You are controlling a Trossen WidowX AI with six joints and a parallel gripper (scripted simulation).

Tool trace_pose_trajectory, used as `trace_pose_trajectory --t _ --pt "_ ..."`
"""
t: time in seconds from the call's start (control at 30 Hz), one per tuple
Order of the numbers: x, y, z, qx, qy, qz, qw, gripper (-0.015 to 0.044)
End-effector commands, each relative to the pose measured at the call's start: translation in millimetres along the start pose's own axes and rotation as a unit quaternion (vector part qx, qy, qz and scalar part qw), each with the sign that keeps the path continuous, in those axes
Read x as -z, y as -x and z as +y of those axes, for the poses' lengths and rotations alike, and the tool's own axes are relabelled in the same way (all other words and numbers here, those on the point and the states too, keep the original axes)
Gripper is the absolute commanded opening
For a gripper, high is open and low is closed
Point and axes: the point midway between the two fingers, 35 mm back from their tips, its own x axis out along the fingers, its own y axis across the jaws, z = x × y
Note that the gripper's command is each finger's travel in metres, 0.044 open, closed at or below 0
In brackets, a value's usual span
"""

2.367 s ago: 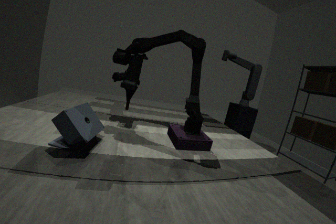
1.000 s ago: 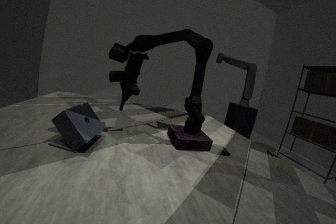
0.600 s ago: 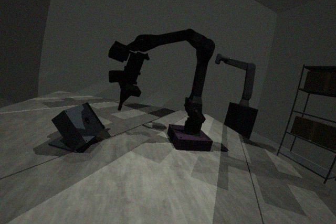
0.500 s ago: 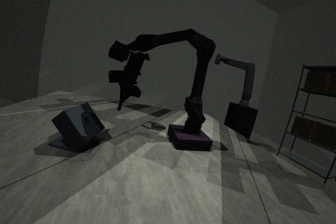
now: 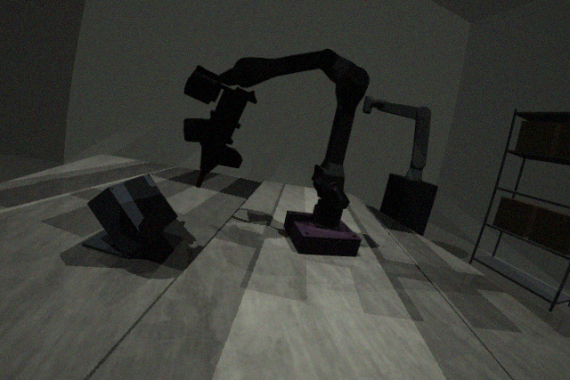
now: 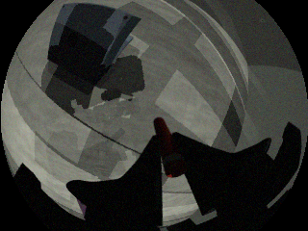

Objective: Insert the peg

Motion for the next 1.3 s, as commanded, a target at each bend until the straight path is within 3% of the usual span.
trace_pose_trajectory --t 0.0,1.27 --pt "-2 4 2 0.010 0.014 -0.008 1.000 0.0000" --pt "-26 20 39 0.065 0.143 -0.061 0.986 0.0000"
